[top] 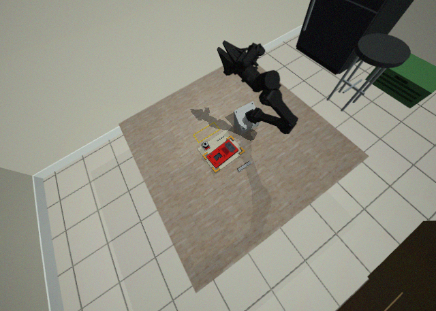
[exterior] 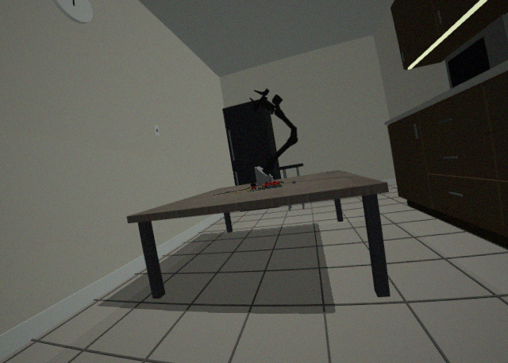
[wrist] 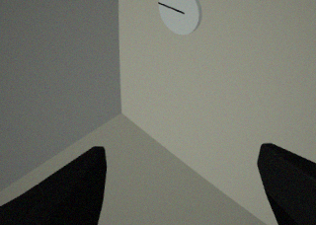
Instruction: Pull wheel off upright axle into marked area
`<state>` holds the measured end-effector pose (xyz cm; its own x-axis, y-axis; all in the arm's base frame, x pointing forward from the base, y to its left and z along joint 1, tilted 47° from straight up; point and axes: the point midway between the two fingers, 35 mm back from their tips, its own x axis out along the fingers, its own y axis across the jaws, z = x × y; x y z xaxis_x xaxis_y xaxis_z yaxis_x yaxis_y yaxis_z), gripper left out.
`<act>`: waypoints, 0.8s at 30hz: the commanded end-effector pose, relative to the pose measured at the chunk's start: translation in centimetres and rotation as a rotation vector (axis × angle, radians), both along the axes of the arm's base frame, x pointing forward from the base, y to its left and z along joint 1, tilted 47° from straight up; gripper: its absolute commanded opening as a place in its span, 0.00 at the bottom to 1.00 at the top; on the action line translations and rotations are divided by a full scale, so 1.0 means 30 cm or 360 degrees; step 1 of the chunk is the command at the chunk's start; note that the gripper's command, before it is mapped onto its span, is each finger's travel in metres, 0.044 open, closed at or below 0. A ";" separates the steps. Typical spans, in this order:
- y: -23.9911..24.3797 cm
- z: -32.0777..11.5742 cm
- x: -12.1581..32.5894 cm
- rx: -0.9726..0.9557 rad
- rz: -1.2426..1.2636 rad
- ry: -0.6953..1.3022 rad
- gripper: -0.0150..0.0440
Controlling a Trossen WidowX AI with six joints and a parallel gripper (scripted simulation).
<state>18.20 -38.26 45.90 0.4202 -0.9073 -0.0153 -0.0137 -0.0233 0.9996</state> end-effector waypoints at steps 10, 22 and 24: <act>0.027 -0.329 0.271 0.0328 0.0421 0.0408 0.76; 0.153 -0.610 0.476 0.0615 0.0836 0.0705 0.76; 0.189 -0.671 0.511 0.0685 0.0929 0.0763 0.76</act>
<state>31.42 -34.46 29.62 0.6689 -0.5435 -0.5071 0.4479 -0.2498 0.8585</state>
